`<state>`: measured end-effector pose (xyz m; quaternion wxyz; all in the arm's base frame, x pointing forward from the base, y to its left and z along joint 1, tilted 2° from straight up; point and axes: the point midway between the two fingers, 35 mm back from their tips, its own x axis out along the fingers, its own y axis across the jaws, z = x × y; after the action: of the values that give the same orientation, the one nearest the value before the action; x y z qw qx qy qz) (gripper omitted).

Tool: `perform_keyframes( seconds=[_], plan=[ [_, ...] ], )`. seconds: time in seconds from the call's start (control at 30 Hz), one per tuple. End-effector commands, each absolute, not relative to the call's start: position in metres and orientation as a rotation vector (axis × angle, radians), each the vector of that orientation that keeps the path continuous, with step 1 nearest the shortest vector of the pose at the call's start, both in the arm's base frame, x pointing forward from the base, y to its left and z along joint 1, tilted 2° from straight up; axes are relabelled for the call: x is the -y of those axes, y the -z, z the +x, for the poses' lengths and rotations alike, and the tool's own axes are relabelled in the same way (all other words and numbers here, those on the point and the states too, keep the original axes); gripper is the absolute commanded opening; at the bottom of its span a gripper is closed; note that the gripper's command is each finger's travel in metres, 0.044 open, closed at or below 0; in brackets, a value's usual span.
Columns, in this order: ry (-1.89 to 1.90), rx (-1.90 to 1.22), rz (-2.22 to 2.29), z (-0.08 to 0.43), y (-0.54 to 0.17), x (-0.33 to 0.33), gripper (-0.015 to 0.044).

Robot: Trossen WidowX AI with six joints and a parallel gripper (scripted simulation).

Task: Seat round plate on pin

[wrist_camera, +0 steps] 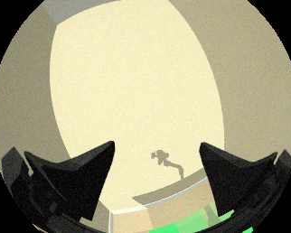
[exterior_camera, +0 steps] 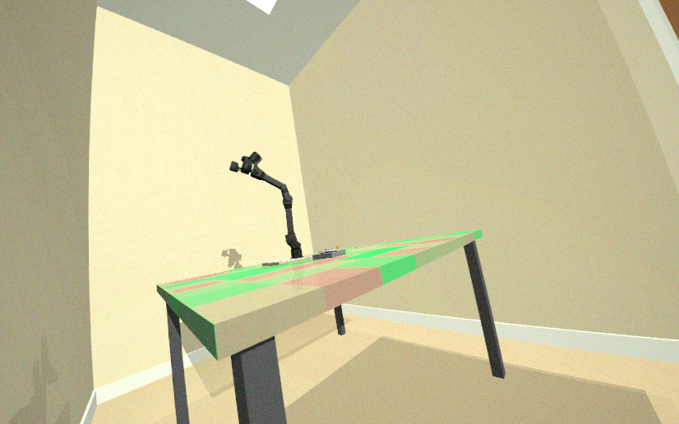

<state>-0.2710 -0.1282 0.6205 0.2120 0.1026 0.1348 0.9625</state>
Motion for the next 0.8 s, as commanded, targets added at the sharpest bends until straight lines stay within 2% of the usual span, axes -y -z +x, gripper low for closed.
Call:
perform_keyframes(
  seconds=[0.0,0.17,0.3,0.47,0.57,0.77],
  plan=[
    [-2.682,-0.372,0.291,-0.271,-0.620,0.130,0.0374],
    [-3.032,-0.212,0.312,-0.258,-0.600,0.226,0.0242],
    [-3.199,-0.108,0.308,-0.238,-0.585,0.272,0.0137],
    [-3.533,0.123,0.290,-0.177,-0.547,0.353,0.0006],
    [-3.636,0.166,0.270,-0.152,-0.534,0.372,0.0000],
    [-3.991,0.490,0.187,-0.047,-0.478,0.426,0.0000]
  ],
)
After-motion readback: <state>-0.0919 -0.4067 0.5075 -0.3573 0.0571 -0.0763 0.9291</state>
